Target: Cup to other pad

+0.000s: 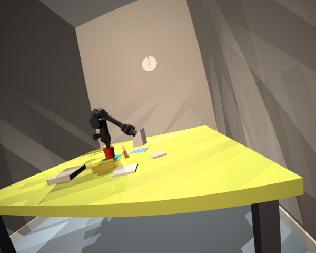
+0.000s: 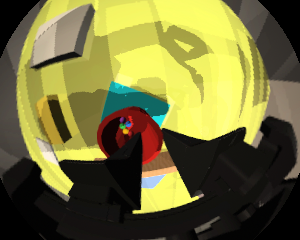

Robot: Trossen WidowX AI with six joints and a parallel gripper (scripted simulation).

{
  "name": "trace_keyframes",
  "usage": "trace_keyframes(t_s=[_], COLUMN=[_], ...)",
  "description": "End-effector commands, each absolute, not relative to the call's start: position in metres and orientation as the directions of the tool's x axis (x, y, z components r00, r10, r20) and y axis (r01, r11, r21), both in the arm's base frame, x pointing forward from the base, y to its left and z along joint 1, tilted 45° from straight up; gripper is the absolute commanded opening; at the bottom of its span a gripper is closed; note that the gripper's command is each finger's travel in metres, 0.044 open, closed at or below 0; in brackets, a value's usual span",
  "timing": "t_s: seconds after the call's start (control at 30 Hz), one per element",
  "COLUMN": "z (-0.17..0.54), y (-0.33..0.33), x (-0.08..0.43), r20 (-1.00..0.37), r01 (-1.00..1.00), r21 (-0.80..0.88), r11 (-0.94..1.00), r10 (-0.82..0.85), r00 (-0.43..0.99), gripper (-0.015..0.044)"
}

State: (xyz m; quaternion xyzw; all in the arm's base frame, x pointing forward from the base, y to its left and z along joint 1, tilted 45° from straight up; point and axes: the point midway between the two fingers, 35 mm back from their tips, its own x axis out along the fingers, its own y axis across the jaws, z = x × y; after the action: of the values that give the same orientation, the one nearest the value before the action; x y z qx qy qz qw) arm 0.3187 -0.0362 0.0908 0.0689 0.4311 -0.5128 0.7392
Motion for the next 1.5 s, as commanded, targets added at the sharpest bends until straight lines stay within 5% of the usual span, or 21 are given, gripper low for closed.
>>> trace_keyframes(t_s=[0.0, 0.73, 1.13, 1.47], z=[0.095, 0.116, 0.117, 0.141], y=[-0.031, -0.01, -0.009, 0.015], x=[0.319, 0.315, 0.315, 0.313], r20=[-0.71, -0.708, -0.707, -0.71], r01=[0.82, 0.818, 0.815, 0.816], r21=[-0.334, -0.336, -0.342, -0.338], r11=[0.464, 0.467, 0.468, 0.468], r10=[-0.696, -0.698, -0.699, -0.696], r00=[0.105, 0.107, 0.105, 0.106], gripper=[0.0128, 0.0128, 0.044, 0.044])
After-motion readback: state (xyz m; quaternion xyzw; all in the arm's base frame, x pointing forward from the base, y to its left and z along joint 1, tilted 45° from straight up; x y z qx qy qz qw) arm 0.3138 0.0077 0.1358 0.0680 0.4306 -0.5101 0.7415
